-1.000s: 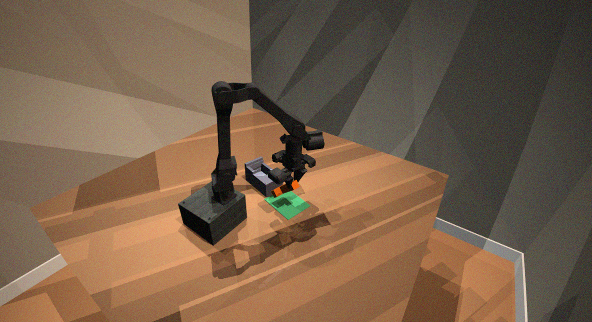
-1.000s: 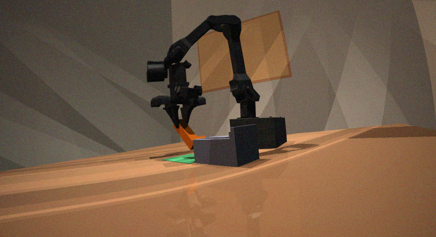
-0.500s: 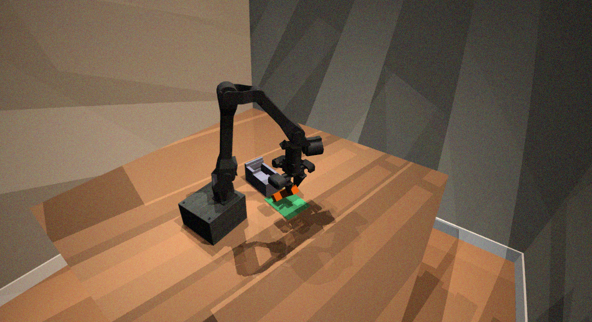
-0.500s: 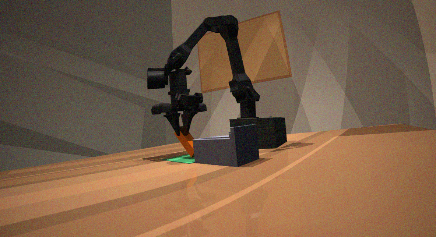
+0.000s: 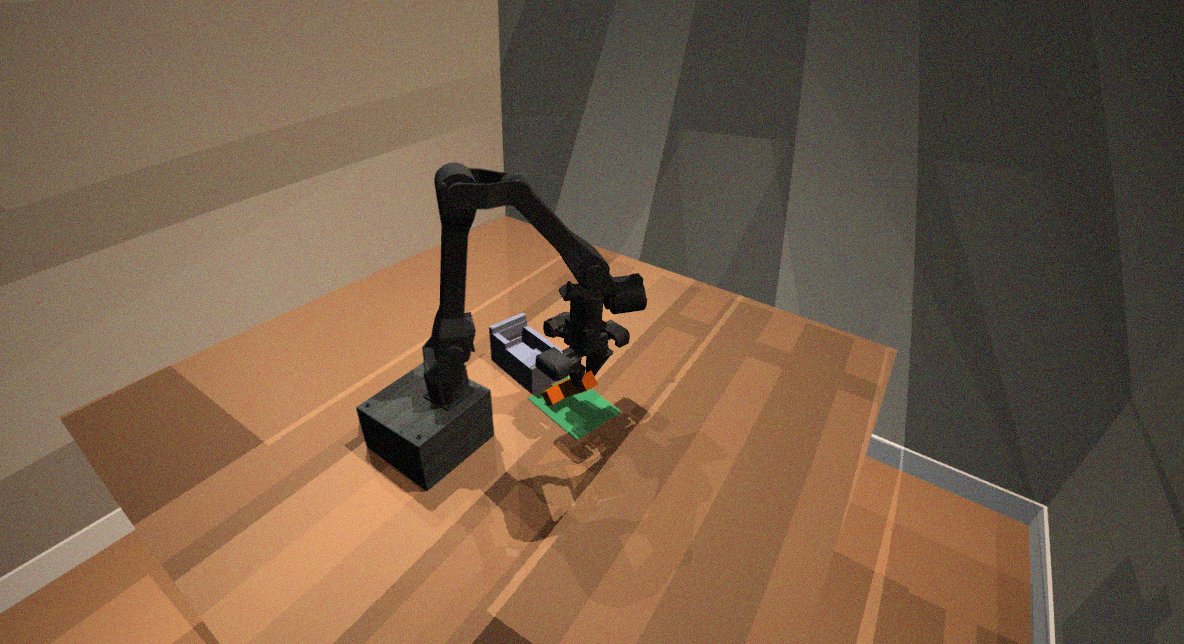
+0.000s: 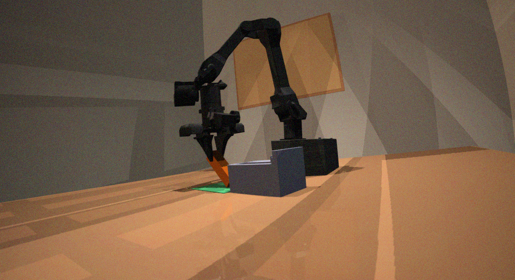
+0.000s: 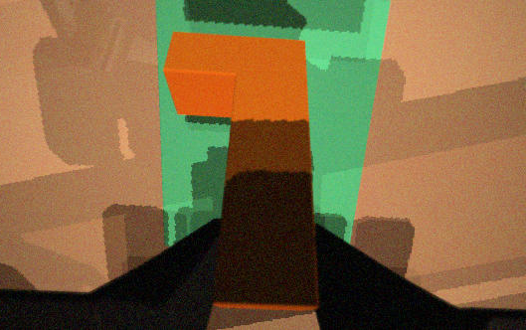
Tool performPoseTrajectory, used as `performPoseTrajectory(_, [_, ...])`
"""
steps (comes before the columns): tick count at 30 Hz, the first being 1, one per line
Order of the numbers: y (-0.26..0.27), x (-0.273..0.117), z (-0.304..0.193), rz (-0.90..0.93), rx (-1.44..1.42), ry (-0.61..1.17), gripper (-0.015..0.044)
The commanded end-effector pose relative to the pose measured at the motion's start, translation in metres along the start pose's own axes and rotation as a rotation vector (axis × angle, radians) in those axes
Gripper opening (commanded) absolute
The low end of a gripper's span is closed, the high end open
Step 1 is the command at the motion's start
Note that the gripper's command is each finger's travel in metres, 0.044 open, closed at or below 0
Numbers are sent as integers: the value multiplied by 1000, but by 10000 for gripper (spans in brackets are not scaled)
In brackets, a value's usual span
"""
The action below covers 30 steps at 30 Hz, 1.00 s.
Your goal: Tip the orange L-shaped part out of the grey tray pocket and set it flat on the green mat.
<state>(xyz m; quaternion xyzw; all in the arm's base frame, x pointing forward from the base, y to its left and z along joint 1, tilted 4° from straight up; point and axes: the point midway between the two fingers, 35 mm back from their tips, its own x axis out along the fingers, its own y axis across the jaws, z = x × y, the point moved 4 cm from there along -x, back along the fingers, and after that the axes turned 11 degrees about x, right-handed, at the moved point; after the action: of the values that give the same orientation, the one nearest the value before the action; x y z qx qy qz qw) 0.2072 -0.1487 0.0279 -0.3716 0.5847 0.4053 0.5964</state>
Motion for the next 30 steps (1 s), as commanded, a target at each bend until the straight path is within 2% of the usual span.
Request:
performPoseTrajectory(1, [0, 0, 0, 0, 0, 0, 131])
performPoseTrajectory(6, [-1, -3, 0, 0, 0, 0, 262])
performPoseTrajectory(11, [-4, -54, -1, -1, 2, 2, 394])
performPoseTrajectory(15, [0, -89, 0, -1, 3, 4, 400])
performPoseTrajectory(30, [-5, -85, -1, -26, 6, 6, 400])
